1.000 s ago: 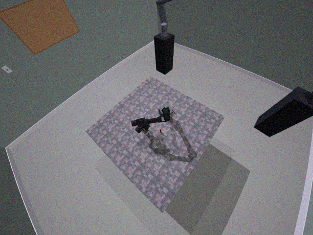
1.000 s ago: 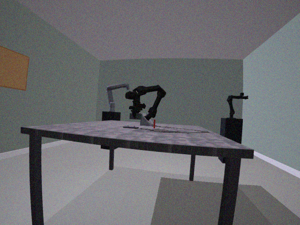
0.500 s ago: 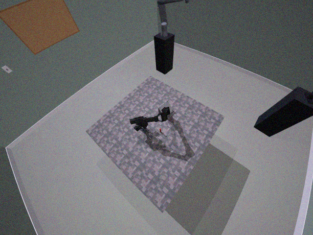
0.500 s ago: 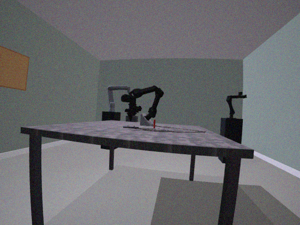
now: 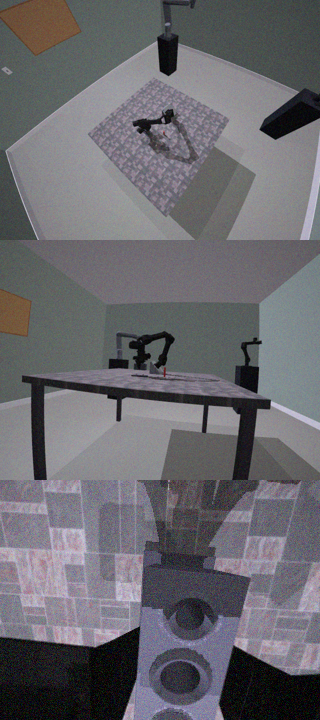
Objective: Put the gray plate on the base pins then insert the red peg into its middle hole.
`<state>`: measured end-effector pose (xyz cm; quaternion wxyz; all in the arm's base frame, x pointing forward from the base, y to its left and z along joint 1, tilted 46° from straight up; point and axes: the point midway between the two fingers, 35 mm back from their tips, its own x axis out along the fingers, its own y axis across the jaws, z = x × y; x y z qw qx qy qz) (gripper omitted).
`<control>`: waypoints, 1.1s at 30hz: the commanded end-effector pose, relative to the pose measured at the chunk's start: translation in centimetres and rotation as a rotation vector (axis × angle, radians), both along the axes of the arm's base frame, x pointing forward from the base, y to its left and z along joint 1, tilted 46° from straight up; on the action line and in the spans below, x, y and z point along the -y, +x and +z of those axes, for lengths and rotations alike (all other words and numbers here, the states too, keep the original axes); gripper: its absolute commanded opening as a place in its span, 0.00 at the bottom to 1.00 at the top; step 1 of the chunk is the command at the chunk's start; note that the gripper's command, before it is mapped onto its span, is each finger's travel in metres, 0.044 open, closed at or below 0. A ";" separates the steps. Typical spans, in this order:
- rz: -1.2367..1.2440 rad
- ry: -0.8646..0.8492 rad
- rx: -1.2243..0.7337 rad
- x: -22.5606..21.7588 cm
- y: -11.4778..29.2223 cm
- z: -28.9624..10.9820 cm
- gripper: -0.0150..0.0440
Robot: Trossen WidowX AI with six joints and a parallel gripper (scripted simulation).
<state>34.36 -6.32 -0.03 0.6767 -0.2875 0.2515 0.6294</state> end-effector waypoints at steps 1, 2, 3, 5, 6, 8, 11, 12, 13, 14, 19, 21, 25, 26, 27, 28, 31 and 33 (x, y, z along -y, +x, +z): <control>0.000 -0.003 0.002 0.1 -0.1 -0.1 0.25; 0.000 -0.003 0.002 0.1 -0.1 -0.1 0.25; 0.000 -0.003 0.002 0.1 -0.1 -0.1 0.25; 0.000 -0.003 0.002 0.1 -0.1 -0.1 0.25; 0.000 -0.003 0.002 0.1 -0.1 -0.1 0.25; 0.000 -0.003 0.002 0.1 -0.1 -0.1 0.25; 0.000 -0.003 0.002 0.3 -0.1 -0.1 0.25; 0.000 -0.003 0.002 0.2 -0.1 -0.2 0.25; 0.000 -0.003 0.002 0.1 -0.1 -0.2 0.25; 0.000 -0.003 0.002 0.1 -0.1 -0.3 0.25; 0.000 -0.002 0.002 -0.8 0.0 -1.1 0.25; 0.000 -0.002 0.002 -0.9 0.0 -1.3 0.25; 0.000 -0.002 0.002 -1.0 0.1 -1.3 0.25; 0.000 -0.002 0.002 -1.1 0.1 -1.4 0.25; 0.000 -0.002 0.002 -1.1 0.1 -1.5 0.25; 0.000 -0.002 0.002 -1.2 0.1 -1.6 0.25; 0.000 -0.002 0.002 -1.6 0.1 -2.0 0.25; 0.000 -0.002 0.002 -1.8 0.2 -2.2 0.25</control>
